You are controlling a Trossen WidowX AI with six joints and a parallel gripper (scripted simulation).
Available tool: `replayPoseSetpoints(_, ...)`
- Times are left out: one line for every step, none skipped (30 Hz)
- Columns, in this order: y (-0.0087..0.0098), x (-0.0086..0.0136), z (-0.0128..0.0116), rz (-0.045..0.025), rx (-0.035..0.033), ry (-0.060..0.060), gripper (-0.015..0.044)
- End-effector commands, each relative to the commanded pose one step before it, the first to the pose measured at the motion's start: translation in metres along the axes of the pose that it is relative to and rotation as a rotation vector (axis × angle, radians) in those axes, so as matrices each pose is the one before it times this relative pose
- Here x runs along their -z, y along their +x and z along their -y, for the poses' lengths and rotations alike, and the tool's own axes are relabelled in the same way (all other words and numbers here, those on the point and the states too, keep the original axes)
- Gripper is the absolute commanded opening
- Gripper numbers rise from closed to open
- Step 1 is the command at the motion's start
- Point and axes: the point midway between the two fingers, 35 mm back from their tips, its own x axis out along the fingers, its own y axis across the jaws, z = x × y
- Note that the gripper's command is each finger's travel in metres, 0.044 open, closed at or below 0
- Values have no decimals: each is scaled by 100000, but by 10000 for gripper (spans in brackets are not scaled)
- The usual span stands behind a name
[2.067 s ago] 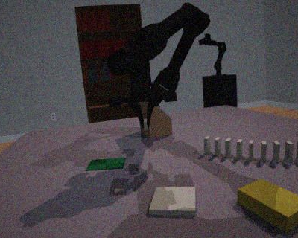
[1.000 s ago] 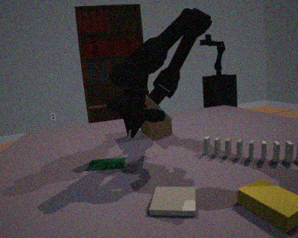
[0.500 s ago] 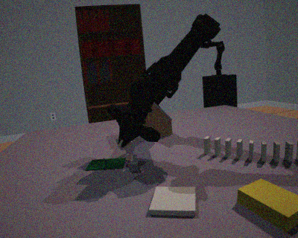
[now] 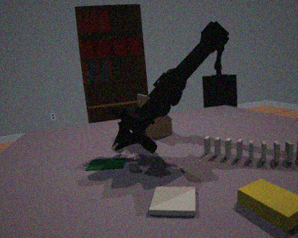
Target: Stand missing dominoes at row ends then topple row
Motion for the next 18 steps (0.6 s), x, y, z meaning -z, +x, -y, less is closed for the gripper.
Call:
replayPoseSetpoints(78,-41,145,6391,2095,266,30)
replayPoseSetpoints(1,25,-5,1455,303,135,30)
replayPoseSetpoints(-10,55,-20,1614,212,560,30)
replayPoseSetpoints(-23,66,-23,2026,206,719,30)
replayPoseSetpoints(-35,62,-22,2036,139,741,30)
replayPoseSetpoints(-47,59,-21,2040,72,762,30)
replayPoseSetpoints(-59,55,-20,2042,5,784,30)
replayPoseSetpoints(-70,51,-19,2042,-61,806,30)
replayPoseSetpoints(-82,46,-18,2039,-127,829,30)
replayPoseSetpoints(-93,41,-18,2035,-193,852,30)
replayPoseSetpoints(-104,36,-17,2028,-259,875,30)
replayPoseSetpoints(-115,30,-17,2020,-324,899,30)
replayPoseSetpoints(-125,24,-17,2009,-388,924,30)
replayPoseSetpoints(-135,18,-17,1996,-452,949,30)
replayPoseSetpoints(-145,12,-17,1982,-515,974,30)
replayPoseSetpoints(-155,5,-17,1965,-577,1000,30)
replayPoseSetpoints(-165,-2,-18,1947,-638,1026,30)
replayPoseSetpoints(-174,-9,-19,1926,-698,1053,30)
